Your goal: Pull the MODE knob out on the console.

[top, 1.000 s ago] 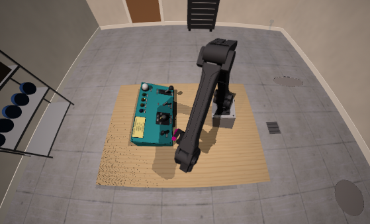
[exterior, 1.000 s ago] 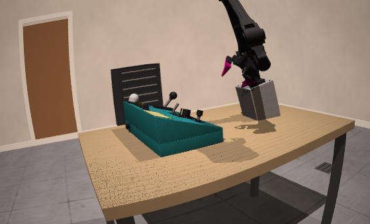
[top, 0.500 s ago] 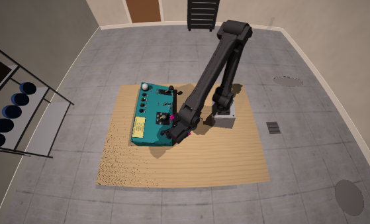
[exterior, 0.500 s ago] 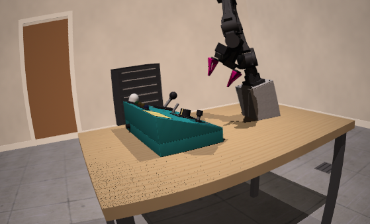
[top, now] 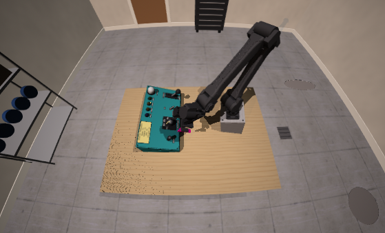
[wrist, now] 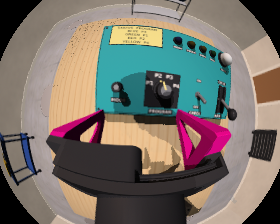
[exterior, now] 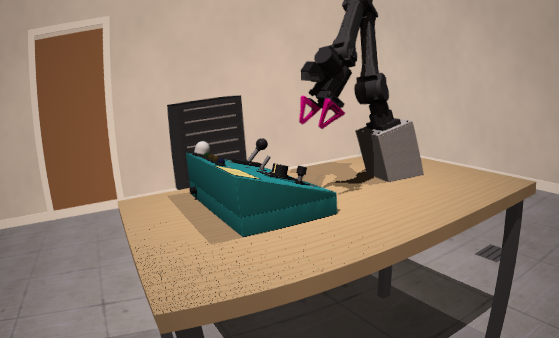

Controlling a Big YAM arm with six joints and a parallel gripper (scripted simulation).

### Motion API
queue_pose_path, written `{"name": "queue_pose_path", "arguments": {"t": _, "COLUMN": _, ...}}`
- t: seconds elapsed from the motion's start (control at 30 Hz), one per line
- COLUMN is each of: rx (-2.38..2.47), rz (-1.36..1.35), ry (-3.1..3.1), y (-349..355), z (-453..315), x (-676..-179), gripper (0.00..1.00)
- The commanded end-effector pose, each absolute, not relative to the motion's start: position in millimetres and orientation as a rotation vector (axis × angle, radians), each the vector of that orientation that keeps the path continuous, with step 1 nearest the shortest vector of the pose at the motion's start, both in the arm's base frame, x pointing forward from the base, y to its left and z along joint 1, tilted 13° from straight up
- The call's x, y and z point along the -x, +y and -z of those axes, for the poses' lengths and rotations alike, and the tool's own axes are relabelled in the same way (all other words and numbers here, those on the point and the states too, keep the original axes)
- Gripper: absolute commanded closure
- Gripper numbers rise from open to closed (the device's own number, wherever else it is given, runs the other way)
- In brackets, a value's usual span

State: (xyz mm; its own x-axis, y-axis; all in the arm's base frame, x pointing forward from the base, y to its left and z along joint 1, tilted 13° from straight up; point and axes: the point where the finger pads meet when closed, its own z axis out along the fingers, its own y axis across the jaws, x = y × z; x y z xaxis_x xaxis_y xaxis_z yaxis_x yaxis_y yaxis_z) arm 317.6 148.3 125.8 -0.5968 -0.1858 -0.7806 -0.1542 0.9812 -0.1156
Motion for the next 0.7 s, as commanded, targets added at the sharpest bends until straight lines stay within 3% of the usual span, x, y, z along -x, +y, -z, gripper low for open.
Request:
{"name": "queue_pose_path", "arguments": {"t": 0.0, "rx": 0.128, "rz": -0.046, "ry": 2.141, "y": 141.6, "z": -134.7, "x": -326.9, "gripper": 0.0}}
{"name": "queue_pose_path", "arguments": {"t": 0.67, "rx": 0.13, "rz": -0.055, "ry": 2.146, "y": 142.2, "z": -128.3, "x": -326.6, "gripper": 0.0}}
